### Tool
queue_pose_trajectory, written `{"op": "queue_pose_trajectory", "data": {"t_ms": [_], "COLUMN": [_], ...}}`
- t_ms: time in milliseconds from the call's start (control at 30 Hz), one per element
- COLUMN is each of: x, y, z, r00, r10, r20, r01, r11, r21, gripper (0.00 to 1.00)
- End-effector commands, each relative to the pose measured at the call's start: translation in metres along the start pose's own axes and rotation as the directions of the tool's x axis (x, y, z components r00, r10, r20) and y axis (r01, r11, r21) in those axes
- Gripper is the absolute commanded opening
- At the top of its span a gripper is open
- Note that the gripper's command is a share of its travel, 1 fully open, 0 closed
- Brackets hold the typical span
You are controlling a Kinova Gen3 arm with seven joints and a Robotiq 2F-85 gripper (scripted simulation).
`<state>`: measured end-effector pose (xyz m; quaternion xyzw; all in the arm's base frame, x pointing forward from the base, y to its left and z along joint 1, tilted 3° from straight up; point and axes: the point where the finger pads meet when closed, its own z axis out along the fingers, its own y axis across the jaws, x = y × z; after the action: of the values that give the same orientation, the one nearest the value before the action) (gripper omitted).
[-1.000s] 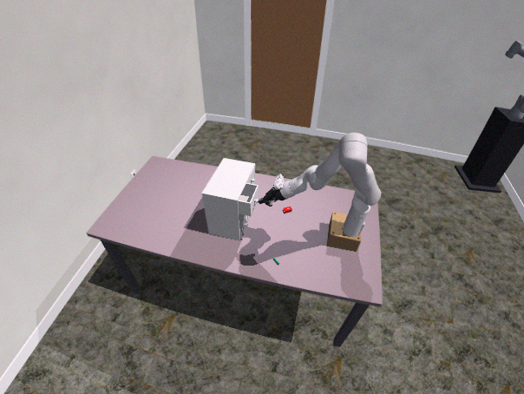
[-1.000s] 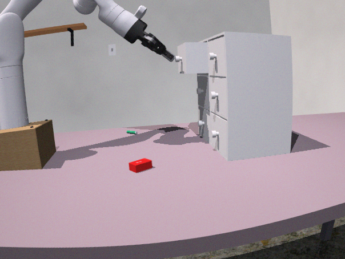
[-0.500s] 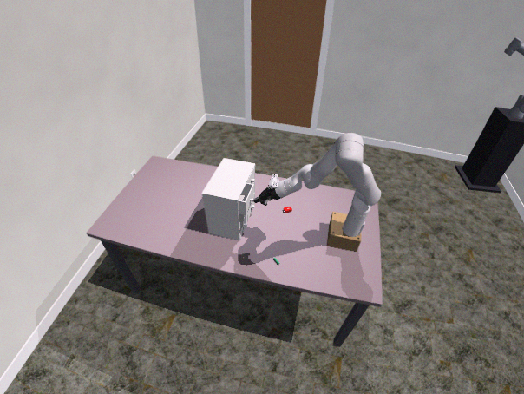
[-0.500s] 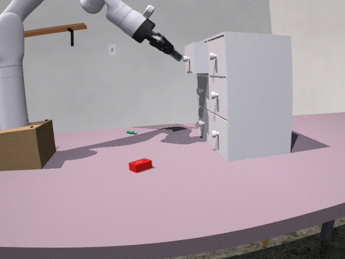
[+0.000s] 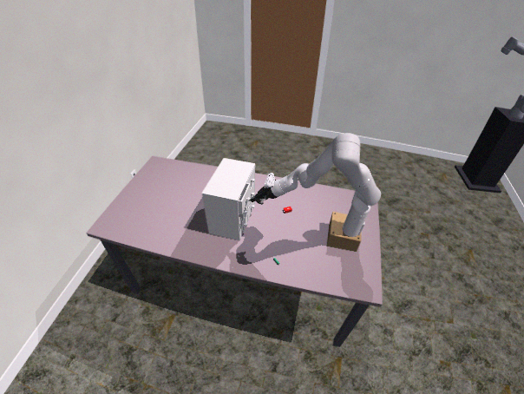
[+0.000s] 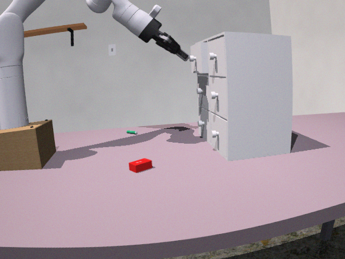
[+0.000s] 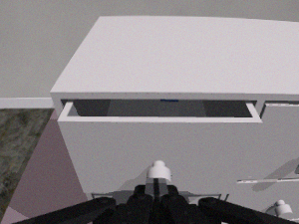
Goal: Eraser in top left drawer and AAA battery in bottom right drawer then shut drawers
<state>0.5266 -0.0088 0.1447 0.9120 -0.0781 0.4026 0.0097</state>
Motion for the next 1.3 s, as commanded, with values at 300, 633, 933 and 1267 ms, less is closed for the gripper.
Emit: {"op": "queue_pose_trajectory", "data": {"t_ms": [300, 633, 933, 1267], "x": [0.0075, 0.0103, 0.0108, 0.0108], "y": [0.0018, 0.0018, 0.0018, 0.0018], "z": [0.0074, 0.0107, 0.0112, 0.0113], "r00": [1.000, 1.000, 1.000, 1.000], "r10": [0.002, 0.002, 0.002, 0.002], "r20": [-0.003, -0.003, -0.003, -0.003], "r01": [-0.002, -0.002, -0.002, -0.002], "r11": [1.000, 1.000, 1.000, 1.000], "r21": [-0.002, -0.002, -0.002, -0.002], "gripper": [0.00, 0.00, 0.00, 0.00]}}
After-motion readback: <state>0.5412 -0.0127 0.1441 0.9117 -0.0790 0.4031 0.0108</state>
